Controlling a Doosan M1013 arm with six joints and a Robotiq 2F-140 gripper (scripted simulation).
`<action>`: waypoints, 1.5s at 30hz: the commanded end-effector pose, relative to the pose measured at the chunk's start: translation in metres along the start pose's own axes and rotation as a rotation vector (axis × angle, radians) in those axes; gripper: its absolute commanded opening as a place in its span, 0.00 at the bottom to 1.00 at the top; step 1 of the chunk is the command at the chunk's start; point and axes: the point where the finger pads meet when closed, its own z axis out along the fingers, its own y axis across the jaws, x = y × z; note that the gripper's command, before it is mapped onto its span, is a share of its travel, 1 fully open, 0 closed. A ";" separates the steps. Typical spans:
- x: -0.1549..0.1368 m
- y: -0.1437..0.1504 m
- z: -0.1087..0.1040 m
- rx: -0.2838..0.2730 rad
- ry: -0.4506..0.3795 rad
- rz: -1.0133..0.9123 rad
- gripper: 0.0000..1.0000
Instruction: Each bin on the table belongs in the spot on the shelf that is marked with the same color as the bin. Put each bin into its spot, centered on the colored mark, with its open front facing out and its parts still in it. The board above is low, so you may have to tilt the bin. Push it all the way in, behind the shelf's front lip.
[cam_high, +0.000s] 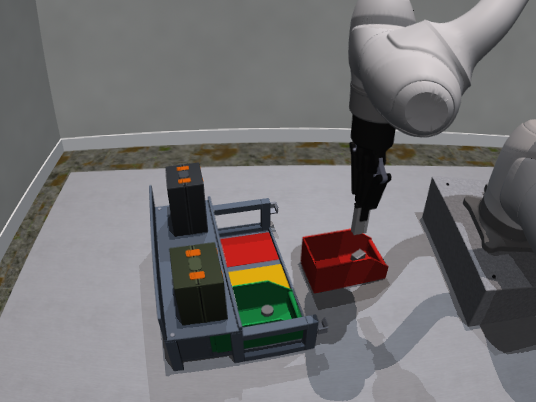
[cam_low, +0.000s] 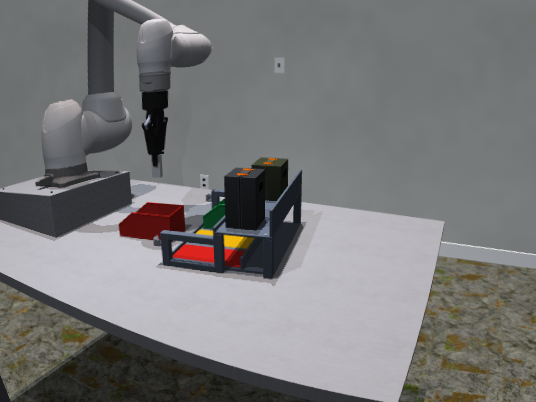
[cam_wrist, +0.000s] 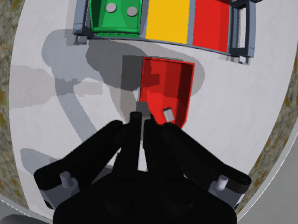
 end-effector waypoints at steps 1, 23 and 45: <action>0.000 0.000 0.000 -0.001 0.000 0.001 0.10; 0.000 0.000 0.000 -0.001 0.000 0.001 0.24; 0.000 0.000 0.001 -0.001 0.000 0.004 0.24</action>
